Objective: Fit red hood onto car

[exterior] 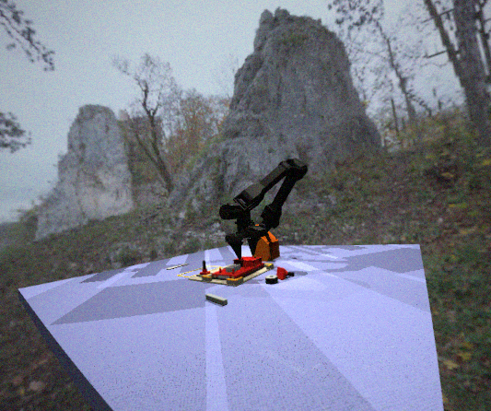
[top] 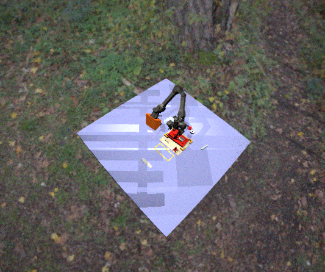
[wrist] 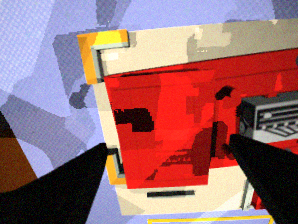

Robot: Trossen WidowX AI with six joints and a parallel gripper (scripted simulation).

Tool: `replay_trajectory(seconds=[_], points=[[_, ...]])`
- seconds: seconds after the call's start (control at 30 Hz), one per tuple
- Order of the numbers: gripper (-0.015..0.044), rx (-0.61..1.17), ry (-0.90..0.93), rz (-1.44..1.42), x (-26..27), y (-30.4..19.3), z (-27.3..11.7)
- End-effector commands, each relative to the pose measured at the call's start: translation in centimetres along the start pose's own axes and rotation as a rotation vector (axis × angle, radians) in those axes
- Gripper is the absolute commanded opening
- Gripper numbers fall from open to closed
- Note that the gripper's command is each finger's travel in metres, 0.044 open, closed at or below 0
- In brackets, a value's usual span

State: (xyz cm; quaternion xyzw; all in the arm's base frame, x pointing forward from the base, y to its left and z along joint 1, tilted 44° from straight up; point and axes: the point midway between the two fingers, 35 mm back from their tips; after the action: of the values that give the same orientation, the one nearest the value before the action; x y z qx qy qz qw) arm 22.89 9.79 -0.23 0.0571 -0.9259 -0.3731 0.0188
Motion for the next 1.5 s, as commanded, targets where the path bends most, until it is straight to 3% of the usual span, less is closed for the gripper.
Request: replay_trajectory(seconds=[0.0,1.4,1.47], points=[[0.044,-0.005,0.002,0.004,0.1,0.1,0.4],[0.044,-0.006,0.002,0.004,0.1,0.1,2.3],[0.0387,-0.002,0.001,0.001,0.1,0.1,2.1]])
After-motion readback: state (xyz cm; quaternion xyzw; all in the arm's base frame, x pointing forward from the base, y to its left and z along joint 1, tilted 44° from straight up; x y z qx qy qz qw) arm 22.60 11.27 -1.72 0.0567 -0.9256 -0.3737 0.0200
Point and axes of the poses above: the point midway between the two fingers, 35 mm back from their tips, its own z axis out along the fingers, its own x axis across the jaws, y = z × x, and after that the axes turned 4 degrees about -z, right-handed
